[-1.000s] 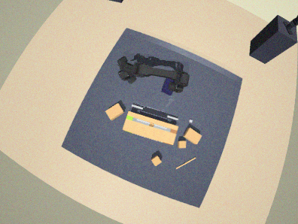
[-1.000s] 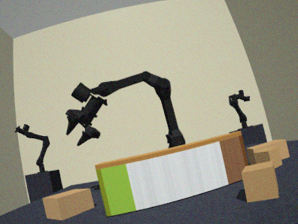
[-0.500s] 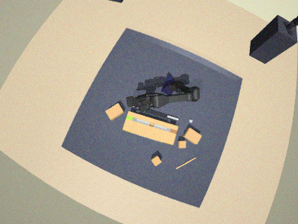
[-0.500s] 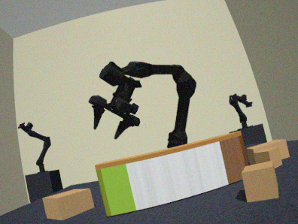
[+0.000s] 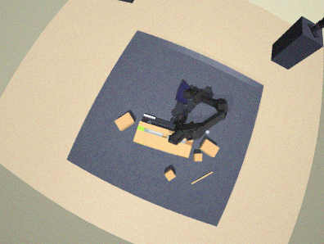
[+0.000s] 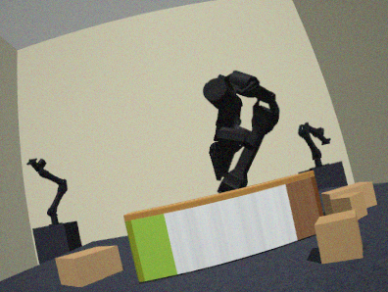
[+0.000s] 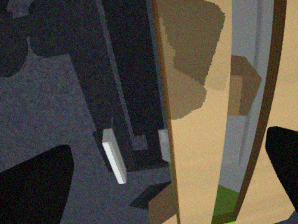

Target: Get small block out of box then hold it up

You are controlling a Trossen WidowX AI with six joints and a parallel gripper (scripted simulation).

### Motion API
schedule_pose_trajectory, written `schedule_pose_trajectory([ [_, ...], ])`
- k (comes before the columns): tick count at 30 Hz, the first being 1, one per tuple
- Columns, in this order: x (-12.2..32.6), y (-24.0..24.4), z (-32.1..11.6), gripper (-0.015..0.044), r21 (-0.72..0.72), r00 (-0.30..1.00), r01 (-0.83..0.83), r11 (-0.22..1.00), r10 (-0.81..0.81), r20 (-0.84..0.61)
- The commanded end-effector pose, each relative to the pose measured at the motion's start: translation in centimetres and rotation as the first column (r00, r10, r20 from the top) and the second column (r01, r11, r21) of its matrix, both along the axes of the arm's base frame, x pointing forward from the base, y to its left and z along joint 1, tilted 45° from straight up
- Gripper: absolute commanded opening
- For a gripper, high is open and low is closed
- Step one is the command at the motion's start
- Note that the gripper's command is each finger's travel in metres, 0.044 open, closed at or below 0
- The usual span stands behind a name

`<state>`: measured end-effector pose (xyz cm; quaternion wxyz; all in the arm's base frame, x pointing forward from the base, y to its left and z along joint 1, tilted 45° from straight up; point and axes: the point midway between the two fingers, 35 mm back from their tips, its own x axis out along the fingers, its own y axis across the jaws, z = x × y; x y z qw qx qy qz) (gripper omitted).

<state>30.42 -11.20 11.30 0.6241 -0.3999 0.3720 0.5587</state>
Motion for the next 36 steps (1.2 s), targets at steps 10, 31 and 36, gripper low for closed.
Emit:
schedule_pose_trajectory([
  [10,-0.2,1.3,0.5,0.0400,0.015,0.998,-0.064,0.998,0.064,0.023],
  [31,0.4,3.5,-2.0,0.0400,0.015,0.998,-0.064,0.998,0.063,0.024],
  [36,0.5,4.1,-2.7,0.0400,0.015,0.998,-0.064,0.998,0.063,0.024],
])
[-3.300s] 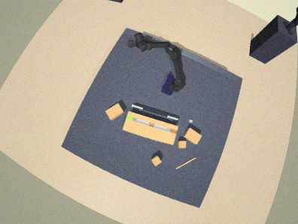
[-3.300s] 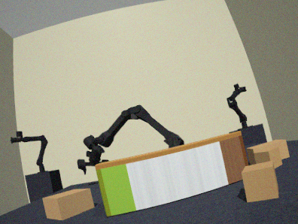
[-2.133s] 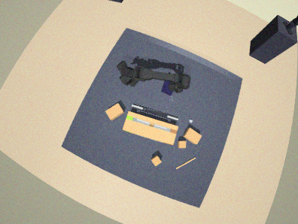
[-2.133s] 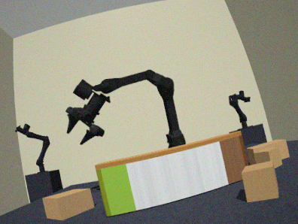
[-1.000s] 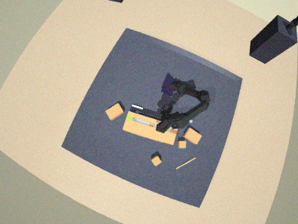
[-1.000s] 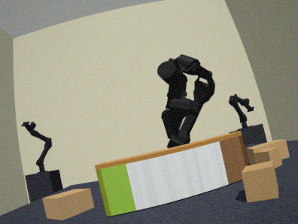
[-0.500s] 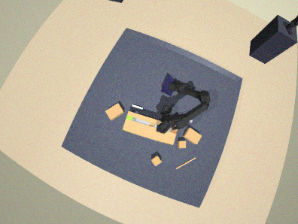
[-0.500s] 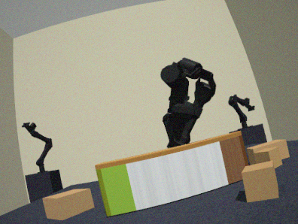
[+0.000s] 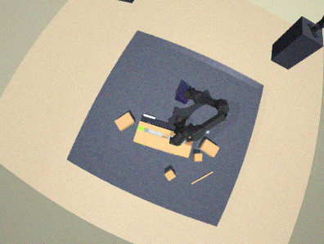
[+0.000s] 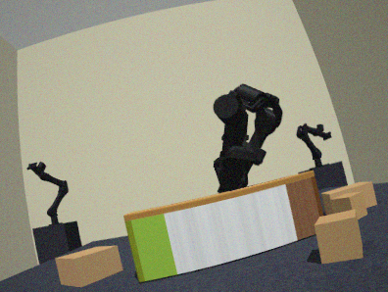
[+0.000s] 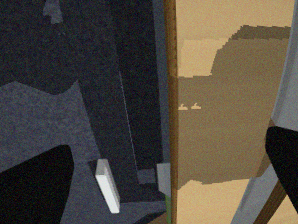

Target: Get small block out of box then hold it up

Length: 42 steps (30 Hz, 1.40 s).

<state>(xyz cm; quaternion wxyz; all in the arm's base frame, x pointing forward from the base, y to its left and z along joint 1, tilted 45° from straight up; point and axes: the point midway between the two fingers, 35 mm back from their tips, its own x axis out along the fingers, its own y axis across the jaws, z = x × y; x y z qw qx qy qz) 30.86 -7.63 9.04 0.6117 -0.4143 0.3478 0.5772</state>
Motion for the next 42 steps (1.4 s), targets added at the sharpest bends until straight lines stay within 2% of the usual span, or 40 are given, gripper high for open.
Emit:
schedule_pose_trajectory([
  [1,0.0,0.6,-0.5,0.0400,0.003,1.000,0.003,1.000,-0.003,0.001],
  [20,0.1,2.7,-2.9,0.0400,0.005,1.000,0.003,1.000,-0.003,0.002],
  [42,0.4,-0.6,-5.3,0.0400,0.001,1.000,0.000,1.000,0.000,0.000],
])
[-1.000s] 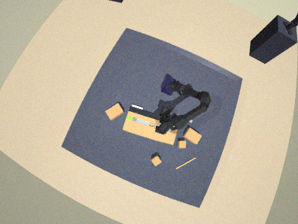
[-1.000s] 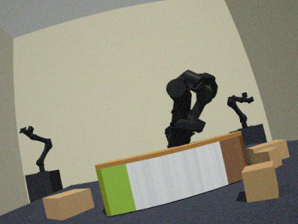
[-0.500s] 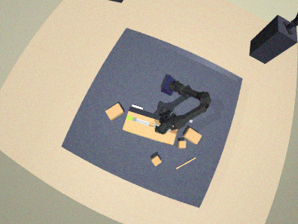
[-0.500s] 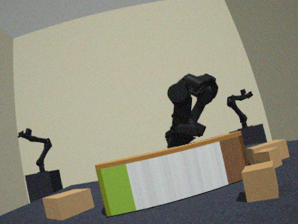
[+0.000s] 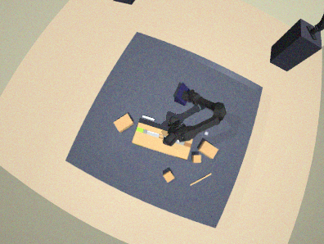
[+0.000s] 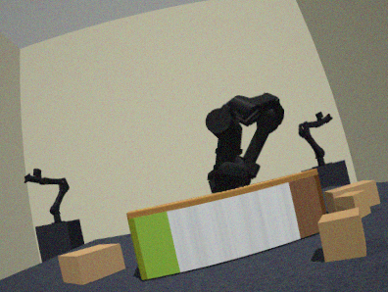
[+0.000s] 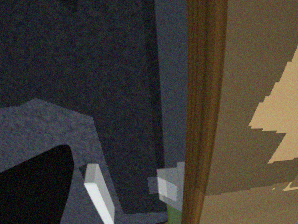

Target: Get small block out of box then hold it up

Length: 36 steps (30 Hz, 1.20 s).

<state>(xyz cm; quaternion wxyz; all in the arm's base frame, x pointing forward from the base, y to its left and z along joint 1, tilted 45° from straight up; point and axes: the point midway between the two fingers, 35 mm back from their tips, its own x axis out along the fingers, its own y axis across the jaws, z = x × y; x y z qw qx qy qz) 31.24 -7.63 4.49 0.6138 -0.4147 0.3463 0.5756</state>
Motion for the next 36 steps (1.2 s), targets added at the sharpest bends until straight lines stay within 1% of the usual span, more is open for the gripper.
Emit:
schedule_pose_trajectory([
  [1,0.0,-0.8,-0.9,0.0400,-0.001,1.000,-0.003,1.000,0.003,-0.005],
  [36,0.6,-5.8,-5.8,0.0400,-0.005,1.000,-0.003,1.000,0.003,-0.004],
])
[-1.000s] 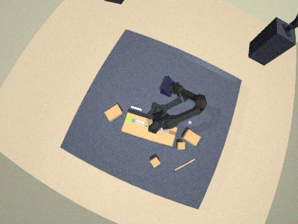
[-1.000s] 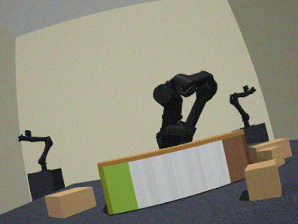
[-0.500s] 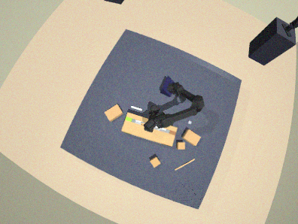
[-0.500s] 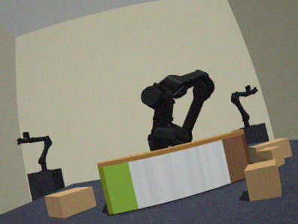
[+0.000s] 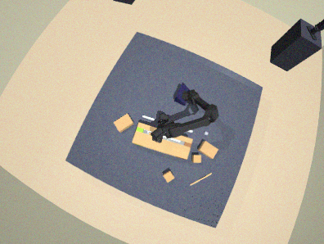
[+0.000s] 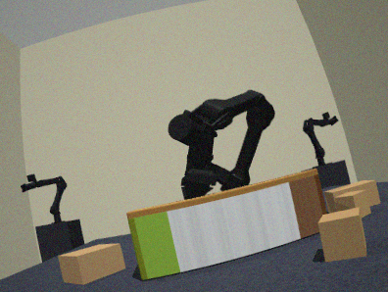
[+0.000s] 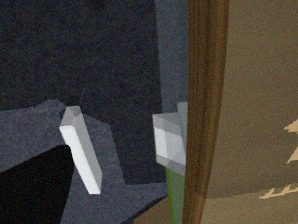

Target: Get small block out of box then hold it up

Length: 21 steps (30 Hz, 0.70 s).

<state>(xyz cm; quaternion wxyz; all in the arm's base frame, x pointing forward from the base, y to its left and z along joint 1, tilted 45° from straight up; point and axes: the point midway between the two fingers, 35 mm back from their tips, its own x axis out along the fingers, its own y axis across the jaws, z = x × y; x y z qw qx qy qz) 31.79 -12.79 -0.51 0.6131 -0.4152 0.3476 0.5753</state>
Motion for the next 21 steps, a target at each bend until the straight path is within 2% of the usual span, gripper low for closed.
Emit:
schedule_pose_trajectory([
  [1,0.1,-0.8,-0.9,0.0400,-0.002,1.000,-0.003,1.000,0.003,-0.003],
  [21,0.4,-3.7,-3.7,0.0400,-0.004,1.000,-0.003,1.000,0.003,-0.002],
])
